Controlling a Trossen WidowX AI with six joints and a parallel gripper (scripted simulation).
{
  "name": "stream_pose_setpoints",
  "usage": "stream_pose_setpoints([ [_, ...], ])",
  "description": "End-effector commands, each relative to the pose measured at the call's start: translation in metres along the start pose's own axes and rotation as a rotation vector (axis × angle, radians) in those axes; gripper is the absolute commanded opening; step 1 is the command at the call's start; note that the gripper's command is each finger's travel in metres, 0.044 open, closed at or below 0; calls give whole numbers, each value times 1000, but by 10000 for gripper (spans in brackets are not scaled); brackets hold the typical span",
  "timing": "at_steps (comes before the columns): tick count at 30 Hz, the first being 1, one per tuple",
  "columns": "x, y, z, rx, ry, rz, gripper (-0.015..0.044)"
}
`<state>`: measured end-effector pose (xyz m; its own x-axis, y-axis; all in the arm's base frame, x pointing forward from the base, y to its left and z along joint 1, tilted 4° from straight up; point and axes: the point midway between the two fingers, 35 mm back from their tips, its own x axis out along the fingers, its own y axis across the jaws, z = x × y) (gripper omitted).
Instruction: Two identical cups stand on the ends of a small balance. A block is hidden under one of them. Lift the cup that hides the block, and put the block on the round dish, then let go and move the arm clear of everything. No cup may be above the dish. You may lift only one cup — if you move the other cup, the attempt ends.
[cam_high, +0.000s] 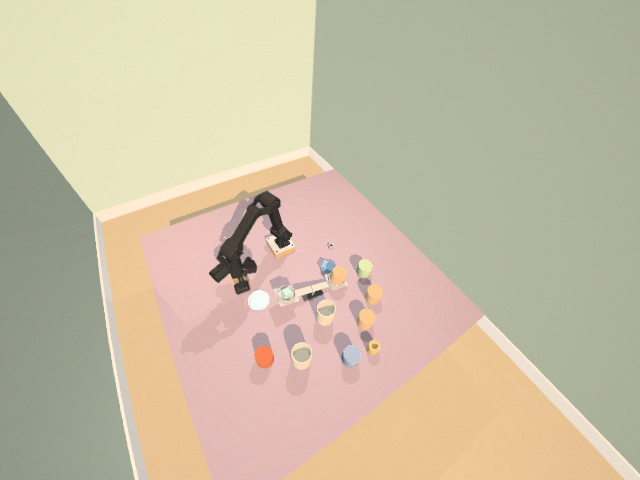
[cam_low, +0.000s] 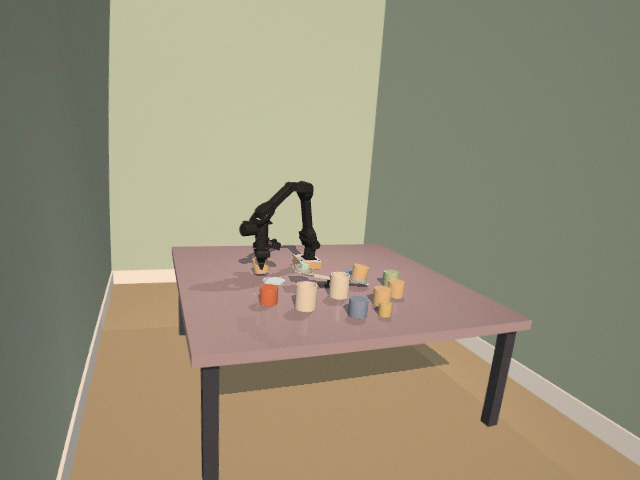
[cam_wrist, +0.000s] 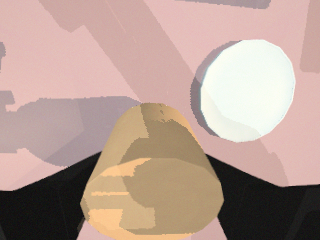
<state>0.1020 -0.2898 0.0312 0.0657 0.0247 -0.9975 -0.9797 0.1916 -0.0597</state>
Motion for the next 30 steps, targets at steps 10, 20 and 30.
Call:
stream_pose_setpoints([
  [10, 17, -1, -2, -1, 10, -2, 0],
  [20, 13, 0, -1, -3, 4, -2, 263],
  [30, -32, -1, -2, -2, 10, -2, 440],
])
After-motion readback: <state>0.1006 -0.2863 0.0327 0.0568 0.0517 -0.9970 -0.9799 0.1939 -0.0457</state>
